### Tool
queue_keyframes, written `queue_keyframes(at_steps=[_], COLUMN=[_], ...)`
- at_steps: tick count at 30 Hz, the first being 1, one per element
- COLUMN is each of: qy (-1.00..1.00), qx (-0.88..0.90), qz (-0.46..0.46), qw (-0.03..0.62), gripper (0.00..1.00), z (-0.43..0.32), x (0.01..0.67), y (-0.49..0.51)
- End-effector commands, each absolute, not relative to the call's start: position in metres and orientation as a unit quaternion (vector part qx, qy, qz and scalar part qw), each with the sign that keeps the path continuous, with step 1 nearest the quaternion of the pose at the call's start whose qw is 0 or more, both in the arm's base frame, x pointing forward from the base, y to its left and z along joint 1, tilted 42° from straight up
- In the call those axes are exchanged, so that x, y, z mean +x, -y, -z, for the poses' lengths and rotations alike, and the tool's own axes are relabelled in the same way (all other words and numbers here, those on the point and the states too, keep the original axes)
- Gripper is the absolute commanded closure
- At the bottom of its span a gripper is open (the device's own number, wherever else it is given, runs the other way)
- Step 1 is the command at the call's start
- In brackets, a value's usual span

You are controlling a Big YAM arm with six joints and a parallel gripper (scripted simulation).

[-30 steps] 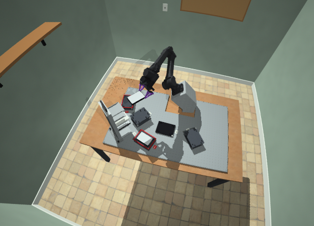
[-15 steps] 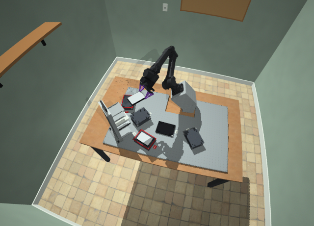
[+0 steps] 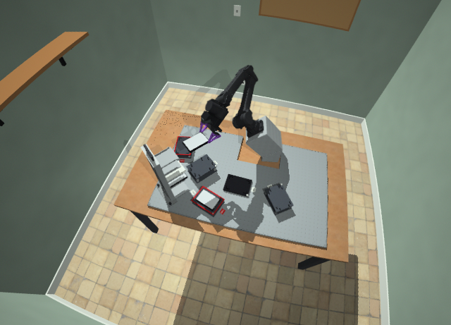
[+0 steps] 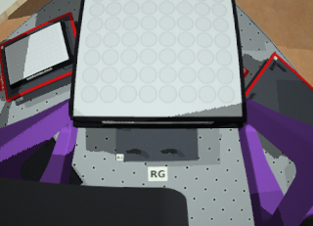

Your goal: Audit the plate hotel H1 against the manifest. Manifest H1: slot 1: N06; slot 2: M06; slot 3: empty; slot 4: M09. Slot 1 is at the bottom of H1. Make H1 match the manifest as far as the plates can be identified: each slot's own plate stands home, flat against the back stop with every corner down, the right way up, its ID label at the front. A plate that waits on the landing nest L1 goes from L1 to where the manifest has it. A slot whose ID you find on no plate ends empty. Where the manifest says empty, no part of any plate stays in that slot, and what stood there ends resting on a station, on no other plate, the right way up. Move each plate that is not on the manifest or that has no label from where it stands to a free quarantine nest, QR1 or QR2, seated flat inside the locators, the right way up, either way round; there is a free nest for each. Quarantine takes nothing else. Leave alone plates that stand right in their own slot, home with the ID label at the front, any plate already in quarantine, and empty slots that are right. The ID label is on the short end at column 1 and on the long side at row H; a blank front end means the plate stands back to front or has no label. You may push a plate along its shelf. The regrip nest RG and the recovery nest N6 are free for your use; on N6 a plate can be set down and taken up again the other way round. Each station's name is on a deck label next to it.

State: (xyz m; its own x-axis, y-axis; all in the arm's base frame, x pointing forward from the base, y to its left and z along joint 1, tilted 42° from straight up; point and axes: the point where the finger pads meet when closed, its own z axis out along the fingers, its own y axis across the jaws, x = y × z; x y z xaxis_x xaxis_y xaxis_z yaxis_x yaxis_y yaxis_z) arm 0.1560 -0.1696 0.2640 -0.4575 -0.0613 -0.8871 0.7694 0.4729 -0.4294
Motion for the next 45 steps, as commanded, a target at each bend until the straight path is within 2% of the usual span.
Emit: queue_keyframes(at_steps=[1, 45], qy=[-0.719, -0.720], qx=[0.244, 0.241], qz=[0.456, 0.458], qw=[0.465, 0.462], gripper=[0.14, 0.14], z=[-0.266, -0.251], x=[0.155, 0.156], y=[0.171, 0.184])
